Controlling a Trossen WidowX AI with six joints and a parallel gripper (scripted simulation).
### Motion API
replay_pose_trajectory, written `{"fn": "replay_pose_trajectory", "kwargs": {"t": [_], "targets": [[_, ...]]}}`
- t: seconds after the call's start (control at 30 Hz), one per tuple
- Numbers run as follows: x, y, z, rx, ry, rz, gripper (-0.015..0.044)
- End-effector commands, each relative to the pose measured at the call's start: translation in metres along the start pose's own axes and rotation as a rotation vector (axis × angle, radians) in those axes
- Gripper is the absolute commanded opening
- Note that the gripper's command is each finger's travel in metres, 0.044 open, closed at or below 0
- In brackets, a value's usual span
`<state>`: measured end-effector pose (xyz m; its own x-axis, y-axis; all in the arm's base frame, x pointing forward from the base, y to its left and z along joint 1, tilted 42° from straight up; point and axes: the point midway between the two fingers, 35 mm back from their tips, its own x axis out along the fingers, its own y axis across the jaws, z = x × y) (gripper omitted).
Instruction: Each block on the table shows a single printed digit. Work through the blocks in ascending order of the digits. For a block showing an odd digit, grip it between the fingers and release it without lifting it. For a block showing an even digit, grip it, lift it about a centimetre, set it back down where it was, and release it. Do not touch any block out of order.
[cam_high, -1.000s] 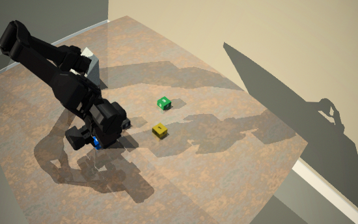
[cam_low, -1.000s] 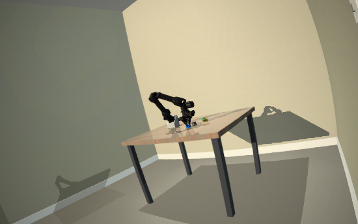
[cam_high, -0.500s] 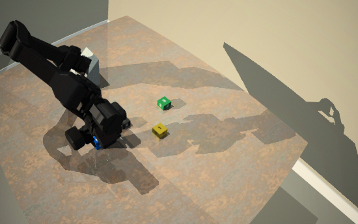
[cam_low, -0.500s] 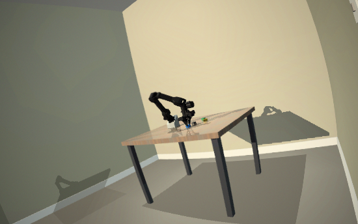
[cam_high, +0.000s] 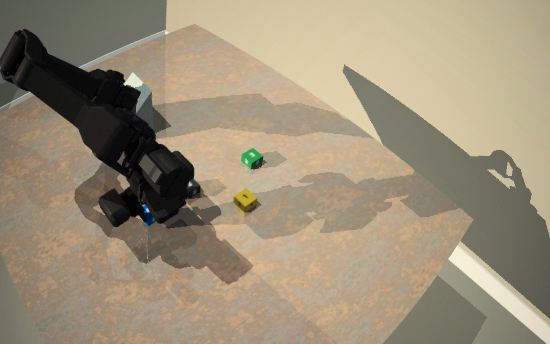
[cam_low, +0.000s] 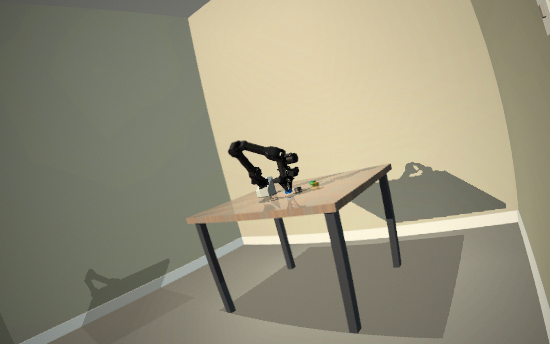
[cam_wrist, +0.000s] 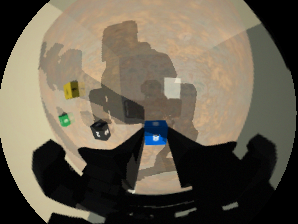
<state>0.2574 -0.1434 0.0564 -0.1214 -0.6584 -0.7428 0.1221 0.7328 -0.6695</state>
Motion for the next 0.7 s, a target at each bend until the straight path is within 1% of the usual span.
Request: {"fn": "replay_pose_trajectory", "kwargs": {"t": [0.0, 0.33, 0.67], "targets": [[-0.002, -0.001, 0.000, 0.005, 0.001, -0.004, 0.0120], [-0.001, -0.001, 0.000, 0.005, 0.001, -0.004, 0.0120], [0.013, -0.001, 0.000, 0.005, 0.001, -0.005, 0.0120]]}}
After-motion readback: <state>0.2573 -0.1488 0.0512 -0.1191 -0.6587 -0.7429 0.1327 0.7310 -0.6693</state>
